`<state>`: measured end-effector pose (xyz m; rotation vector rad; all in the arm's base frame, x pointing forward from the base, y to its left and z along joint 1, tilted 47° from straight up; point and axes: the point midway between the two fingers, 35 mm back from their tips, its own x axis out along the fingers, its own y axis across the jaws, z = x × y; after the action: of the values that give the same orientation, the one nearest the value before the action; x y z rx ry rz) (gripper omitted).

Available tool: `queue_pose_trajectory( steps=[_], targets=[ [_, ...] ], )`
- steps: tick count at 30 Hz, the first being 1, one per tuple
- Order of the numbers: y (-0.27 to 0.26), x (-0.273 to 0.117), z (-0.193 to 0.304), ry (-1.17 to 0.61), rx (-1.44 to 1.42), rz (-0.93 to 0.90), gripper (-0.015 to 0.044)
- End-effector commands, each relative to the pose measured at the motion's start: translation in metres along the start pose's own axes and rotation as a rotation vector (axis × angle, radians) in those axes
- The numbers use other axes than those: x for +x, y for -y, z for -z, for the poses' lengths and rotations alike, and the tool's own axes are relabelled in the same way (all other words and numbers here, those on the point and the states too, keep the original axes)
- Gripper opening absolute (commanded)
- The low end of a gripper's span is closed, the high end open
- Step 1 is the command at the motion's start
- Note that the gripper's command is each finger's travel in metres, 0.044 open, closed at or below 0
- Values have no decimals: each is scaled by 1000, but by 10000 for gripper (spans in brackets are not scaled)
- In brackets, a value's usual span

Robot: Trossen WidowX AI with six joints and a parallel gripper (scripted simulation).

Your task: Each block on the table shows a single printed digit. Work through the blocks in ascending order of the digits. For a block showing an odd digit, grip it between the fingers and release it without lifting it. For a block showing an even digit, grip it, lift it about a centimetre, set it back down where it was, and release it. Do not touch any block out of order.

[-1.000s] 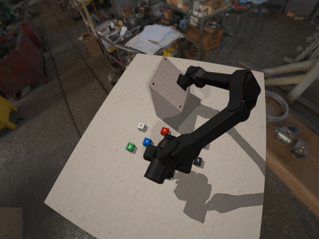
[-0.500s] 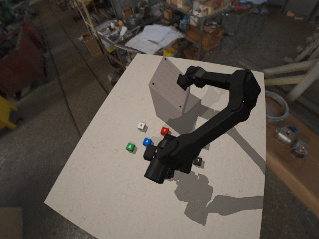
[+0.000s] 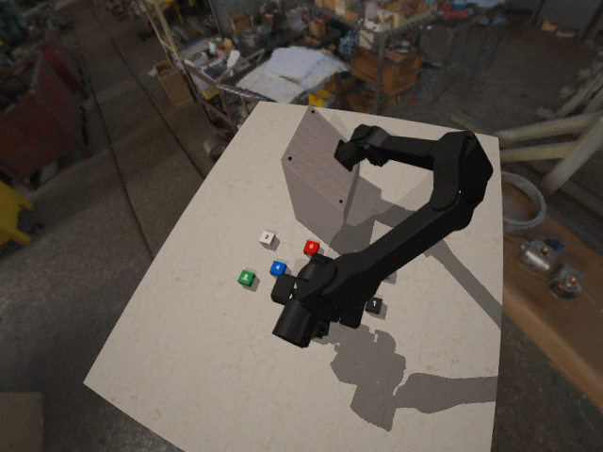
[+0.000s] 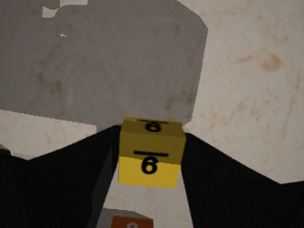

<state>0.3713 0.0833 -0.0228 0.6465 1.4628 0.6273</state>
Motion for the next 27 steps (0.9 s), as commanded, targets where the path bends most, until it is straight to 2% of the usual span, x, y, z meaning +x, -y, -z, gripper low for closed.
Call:
queue_pose_trajectory(
  steps=[1, 10, 13, 16, 21, 27],
  targets=[
    [0, 1, 0, -1, 4, -3, 173],
    [0, 1, 0, -1, 4, -3, 400],
    [0, -2, 0, -1, 4, -2, 400],
    [0, -33, 0, -1, 4, -1, 400],
    [-2, -37, 1, -1, 5, -1, 400],
    [-65, -73, 33, 6, 21, -1, 400]
  ],
)
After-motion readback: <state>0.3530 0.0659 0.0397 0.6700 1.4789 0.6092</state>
